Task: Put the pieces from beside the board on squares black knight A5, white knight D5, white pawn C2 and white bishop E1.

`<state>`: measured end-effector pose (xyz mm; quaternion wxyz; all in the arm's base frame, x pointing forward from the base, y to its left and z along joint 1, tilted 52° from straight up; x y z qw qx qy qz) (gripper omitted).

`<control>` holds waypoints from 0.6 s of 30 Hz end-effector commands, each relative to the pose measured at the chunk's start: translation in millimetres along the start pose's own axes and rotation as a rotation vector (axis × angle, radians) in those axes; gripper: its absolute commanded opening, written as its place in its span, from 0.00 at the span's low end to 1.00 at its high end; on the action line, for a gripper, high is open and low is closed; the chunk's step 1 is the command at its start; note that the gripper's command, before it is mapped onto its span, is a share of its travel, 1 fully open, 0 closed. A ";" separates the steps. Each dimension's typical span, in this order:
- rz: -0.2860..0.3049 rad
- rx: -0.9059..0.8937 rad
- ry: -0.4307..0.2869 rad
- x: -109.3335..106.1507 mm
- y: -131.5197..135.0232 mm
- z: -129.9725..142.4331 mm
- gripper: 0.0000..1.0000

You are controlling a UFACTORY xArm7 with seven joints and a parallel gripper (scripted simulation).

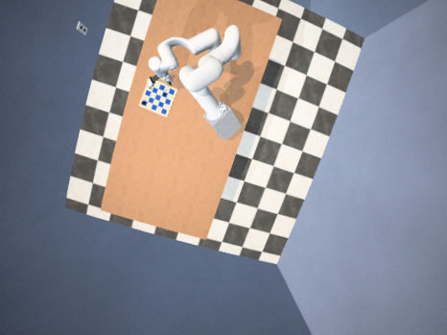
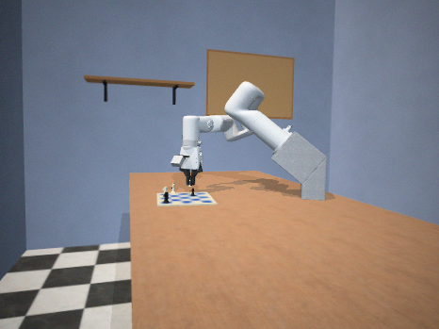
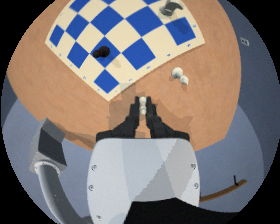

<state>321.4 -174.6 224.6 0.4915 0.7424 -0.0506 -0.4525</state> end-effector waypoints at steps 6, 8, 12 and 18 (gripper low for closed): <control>0.000 0.000 0.001 -37.1 0.4 -0.2 0.00; 0.000 0.000 0.001 -37.1 0.4 -0.2 0.00; 0.000 0.000 0.001 -52.3 0.4 -0.2 0.00; 0.000 0.000 0.001 -67.2 0.4 -0.2 0.00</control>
Point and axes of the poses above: the point where the finger pads meet when closed, its own x axis out along the fingers, its own y axis across the jaws, z = x × y, the point moved 3 cm from there along -x, back along the fingers, and after that the axes turned 4 degrees about -x, right-handed, at the moved point
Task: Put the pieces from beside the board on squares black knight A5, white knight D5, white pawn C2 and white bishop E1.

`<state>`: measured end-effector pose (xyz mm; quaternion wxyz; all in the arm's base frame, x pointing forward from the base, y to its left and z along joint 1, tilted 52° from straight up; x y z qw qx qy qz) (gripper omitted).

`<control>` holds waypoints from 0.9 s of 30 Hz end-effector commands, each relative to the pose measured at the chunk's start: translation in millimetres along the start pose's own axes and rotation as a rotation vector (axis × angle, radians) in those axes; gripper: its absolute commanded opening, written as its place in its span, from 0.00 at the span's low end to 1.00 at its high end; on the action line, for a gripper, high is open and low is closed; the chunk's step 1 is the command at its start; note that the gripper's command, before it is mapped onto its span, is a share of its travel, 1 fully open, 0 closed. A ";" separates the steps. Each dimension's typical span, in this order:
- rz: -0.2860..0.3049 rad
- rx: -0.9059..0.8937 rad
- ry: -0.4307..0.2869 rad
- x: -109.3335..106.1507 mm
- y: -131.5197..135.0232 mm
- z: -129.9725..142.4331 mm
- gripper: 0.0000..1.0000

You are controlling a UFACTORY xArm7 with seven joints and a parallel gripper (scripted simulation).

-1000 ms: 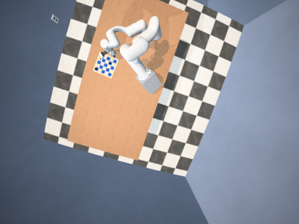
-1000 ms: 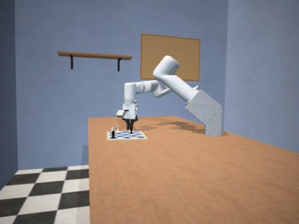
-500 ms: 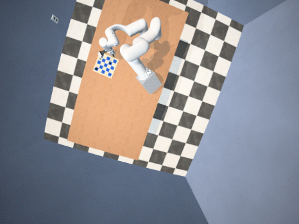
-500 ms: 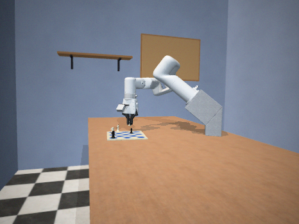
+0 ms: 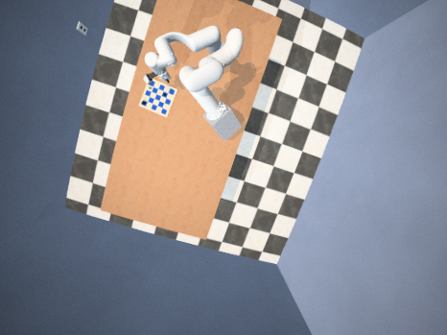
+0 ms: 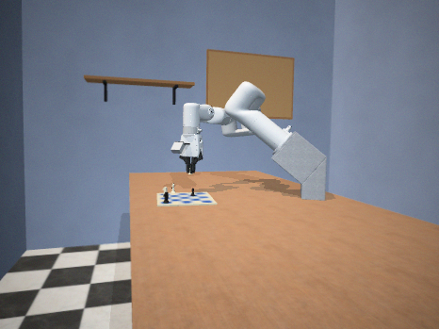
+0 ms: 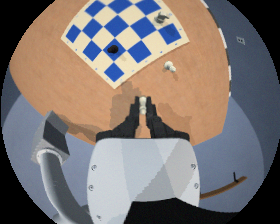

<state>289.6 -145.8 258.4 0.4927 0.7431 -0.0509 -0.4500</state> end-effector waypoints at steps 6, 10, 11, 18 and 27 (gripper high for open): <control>-0.004 0.000 -0.004 -17.0 0.7 0.2 0.00; -0.004 0.000 -0.004 -17.3 0.6 0.2 0.00; -0.004 0.000 -0.004 -17.3 0.6 0.2 0.00; -0.006 -0.028 -0.008 -16.9 -1.2 -4.2 0.00; -0.013 -0.481 -0.023 -18.4 -47.8 -84.3 0.00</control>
Point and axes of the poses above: the point where the finger pads meet when closed, its own x axis out along the fingers, its own y axis across the jaws, z = x × y, the point moved 3 cm from there along -x, back along the fingers, and after that the axes turned 4 degrees about -x, right-handed, at the moved point
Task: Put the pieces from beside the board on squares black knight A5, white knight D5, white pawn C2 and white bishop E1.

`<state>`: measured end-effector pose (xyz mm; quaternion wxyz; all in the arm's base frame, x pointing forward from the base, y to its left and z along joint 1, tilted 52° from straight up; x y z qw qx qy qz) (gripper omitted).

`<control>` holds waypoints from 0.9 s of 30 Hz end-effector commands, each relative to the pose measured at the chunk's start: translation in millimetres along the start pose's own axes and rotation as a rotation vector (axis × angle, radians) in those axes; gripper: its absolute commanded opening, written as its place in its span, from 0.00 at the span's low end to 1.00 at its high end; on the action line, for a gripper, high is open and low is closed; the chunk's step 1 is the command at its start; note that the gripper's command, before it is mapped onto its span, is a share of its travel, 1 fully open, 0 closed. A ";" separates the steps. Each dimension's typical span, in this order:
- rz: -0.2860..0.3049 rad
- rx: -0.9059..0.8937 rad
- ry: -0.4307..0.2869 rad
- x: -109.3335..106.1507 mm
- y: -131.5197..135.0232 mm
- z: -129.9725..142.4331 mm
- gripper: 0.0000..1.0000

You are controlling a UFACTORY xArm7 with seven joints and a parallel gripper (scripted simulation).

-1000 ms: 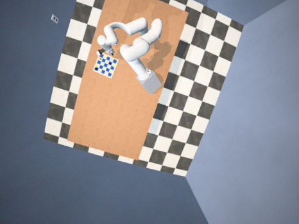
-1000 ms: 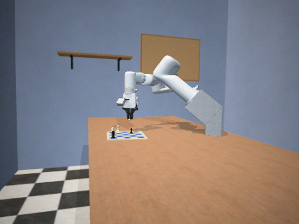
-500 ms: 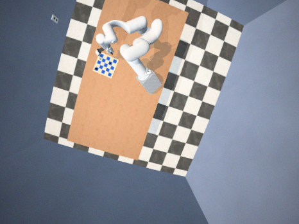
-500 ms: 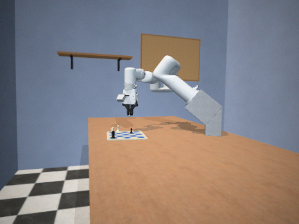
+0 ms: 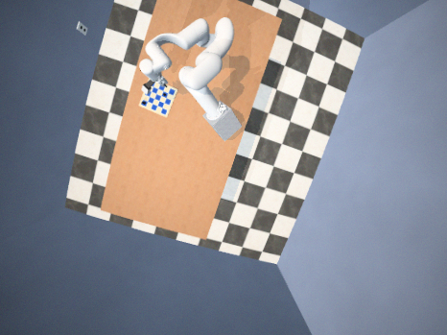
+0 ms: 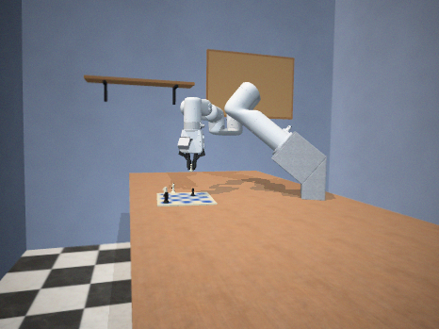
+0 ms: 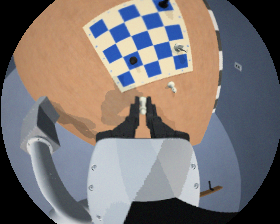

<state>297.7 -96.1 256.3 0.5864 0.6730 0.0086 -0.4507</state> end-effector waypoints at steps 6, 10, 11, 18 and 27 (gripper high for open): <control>-0.009 -0.382 -0.005 -4.1 -29.4 -86.1 0.00; -0.009 -0.386 -0.004 -4.3 -29.9 -87.1 0.00; -0.009 -0.386 -0.004 -4.3 -29.9 -87.1 0.00; -0.009 -0.386 -0.004 -4.3 -29.9 -87.1 0.00; -0.009 -0.386 -0.004 2.4 -29.9 -87.1 0.00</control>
Point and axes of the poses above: the point where the finger pads meet when closed, its own x axis out along the fingers, its own y axis across the jaws, z = x × y, the point moved 3 cm from there along -x, back along the fingers, and after that the axes turned 4 degrees about -x, right-handed, at the moved point
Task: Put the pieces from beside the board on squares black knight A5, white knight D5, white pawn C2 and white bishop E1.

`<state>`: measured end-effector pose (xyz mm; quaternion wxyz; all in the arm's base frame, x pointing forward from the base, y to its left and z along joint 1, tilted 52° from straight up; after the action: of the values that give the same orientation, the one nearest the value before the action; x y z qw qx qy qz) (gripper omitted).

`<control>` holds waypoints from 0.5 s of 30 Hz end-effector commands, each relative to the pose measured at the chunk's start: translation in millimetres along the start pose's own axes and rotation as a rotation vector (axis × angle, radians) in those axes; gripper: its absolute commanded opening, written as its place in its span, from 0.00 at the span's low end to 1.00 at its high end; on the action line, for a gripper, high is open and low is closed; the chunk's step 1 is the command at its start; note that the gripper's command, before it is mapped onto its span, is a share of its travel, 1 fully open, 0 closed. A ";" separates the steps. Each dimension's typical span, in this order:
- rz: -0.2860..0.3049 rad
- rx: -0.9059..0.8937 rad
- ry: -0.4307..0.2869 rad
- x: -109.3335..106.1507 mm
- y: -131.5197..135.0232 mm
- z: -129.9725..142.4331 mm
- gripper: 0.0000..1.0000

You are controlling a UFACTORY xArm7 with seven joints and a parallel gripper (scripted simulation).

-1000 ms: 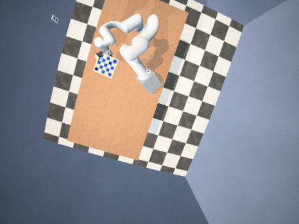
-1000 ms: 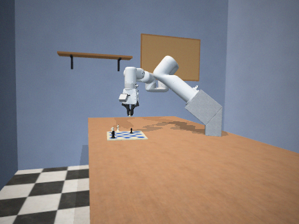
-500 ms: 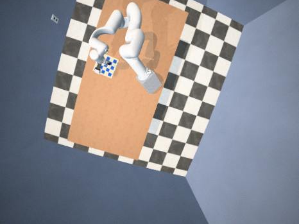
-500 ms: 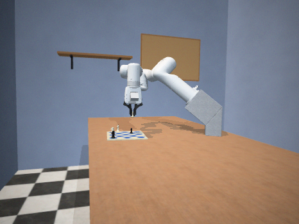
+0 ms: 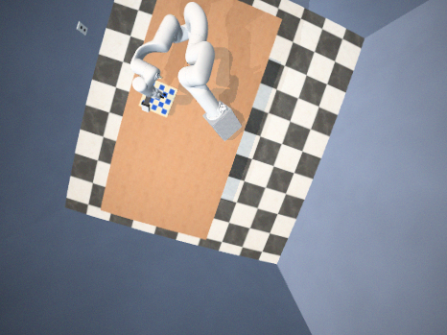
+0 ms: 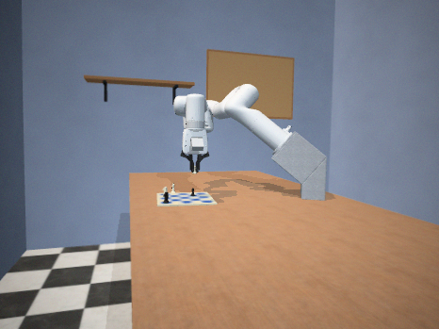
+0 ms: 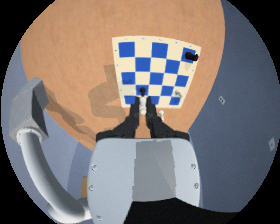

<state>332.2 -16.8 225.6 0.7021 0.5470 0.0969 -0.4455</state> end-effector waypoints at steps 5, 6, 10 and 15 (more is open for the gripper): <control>0.002 -0.001 0.000 11.2 0.4 -0.4 0.00; 0.002 -0.001 0.000 14.1 0.5 -0.4 0.00; 0.002 -0.001 0.000 27.5 0.5 -0.4 0.00; 0.002 -0.001 0.000 45.7 0.5 -0.5 0.00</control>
<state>349.2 -33.3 206.7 0.7018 0.5464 0.0969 -0.4467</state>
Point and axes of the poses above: the point where the finger pads meet when closed, its own x axis out along the fingers, its own y axis across the jaws, z = x × y, the point moved 3 cm from there along -x, back along the fingers, and after that the axes turned 4 degrees about -x, right-handed, at the moved point
